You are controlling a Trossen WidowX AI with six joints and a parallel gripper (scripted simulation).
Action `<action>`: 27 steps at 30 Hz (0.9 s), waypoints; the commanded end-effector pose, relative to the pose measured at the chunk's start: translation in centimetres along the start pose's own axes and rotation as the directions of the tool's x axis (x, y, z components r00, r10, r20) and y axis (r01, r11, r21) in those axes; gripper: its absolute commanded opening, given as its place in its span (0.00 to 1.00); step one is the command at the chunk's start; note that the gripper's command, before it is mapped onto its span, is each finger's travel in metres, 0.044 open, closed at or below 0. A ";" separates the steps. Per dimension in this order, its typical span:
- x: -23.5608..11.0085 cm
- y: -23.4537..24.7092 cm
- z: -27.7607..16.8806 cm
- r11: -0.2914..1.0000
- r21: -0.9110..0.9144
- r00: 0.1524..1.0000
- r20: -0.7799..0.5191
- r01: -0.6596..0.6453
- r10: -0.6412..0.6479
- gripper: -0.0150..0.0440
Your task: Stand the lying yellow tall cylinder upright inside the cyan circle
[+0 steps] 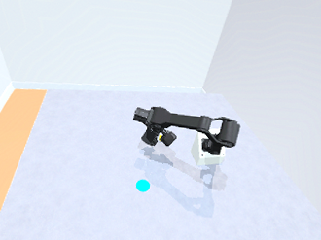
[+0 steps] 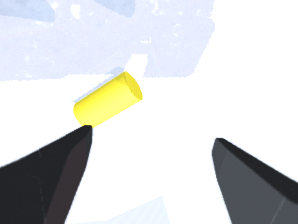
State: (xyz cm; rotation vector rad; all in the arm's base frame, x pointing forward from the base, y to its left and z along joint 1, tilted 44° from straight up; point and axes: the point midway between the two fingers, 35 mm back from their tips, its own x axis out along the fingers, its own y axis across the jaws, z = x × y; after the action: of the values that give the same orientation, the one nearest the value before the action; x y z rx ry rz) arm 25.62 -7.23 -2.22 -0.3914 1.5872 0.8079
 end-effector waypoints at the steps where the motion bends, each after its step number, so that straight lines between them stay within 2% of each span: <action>1: 1.0 -0.8 -2.6 0.964 0.221 0.987 0.097 -0.147 0.128 0.78; 8: 2.3 -1.7 -6.5 0.777 0.498 0.916 0.309 -0.386 0.257 0.78; 13: 2.9 -2.0 -8.8 0.594 0.603 0.841 0.460 -0.532 0.285 0.78; 22: 3.1 -2.0 -8.8 0.587 0.606 0.838 0.466 -0.537 0.285 0.78; 27: 7.8 -1.0 -6.0 0.587 0.607 0.838 0.467 -0.536 0.283 0.78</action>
State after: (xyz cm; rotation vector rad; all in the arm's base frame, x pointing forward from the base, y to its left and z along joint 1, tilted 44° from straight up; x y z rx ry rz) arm 20.68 -13.46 -7.38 0.6776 1.5391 0.4619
